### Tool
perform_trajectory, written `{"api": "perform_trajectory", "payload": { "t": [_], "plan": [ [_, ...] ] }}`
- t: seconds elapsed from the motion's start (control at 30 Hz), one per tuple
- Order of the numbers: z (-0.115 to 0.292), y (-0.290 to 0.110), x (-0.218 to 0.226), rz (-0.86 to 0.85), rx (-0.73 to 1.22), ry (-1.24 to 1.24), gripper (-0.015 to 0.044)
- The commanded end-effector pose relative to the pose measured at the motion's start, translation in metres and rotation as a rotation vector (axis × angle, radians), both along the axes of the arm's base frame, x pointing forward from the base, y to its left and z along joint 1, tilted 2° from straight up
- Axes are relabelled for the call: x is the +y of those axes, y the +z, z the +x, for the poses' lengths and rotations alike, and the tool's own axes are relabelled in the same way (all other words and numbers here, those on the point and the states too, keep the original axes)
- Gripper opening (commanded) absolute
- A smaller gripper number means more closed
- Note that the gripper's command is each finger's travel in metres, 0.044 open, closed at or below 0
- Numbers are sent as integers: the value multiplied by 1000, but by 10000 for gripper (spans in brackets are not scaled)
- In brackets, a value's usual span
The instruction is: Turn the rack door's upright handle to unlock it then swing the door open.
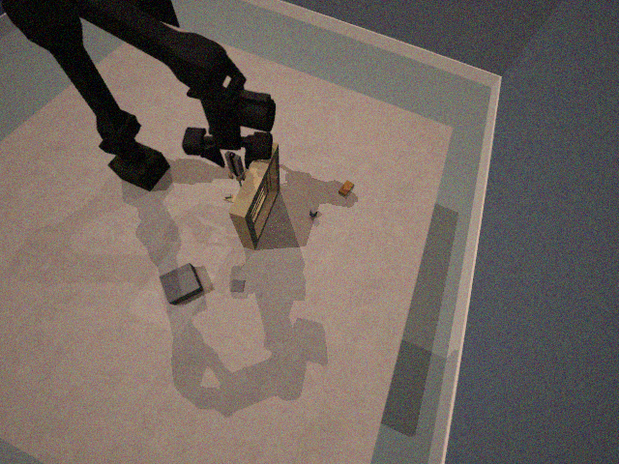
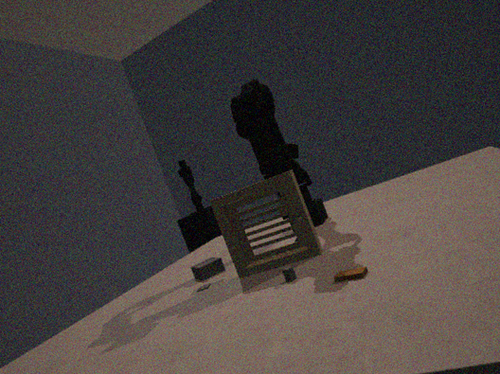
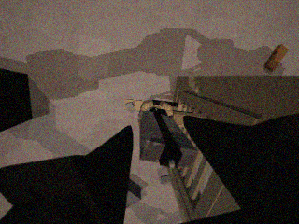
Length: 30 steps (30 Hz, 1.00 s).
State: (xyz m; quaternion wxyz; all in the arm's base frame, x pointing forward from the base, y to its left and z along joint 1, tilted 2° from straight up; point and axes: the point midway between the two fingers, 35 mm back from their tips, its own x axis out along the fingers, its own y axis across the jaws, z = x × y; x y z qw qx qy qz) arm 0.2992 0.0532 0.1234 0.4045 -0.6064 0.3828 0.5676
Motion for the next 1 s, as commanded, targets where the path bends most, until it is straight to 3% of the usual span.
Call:
{"api": "perform_trajectory", "payload": {
  "t": [0.0,0.97],
  "plan": [
    [0,-1,-1,10,-1,-156,284],
    [0,-1,-1,100,-8,-1590,284]
  ]
}}
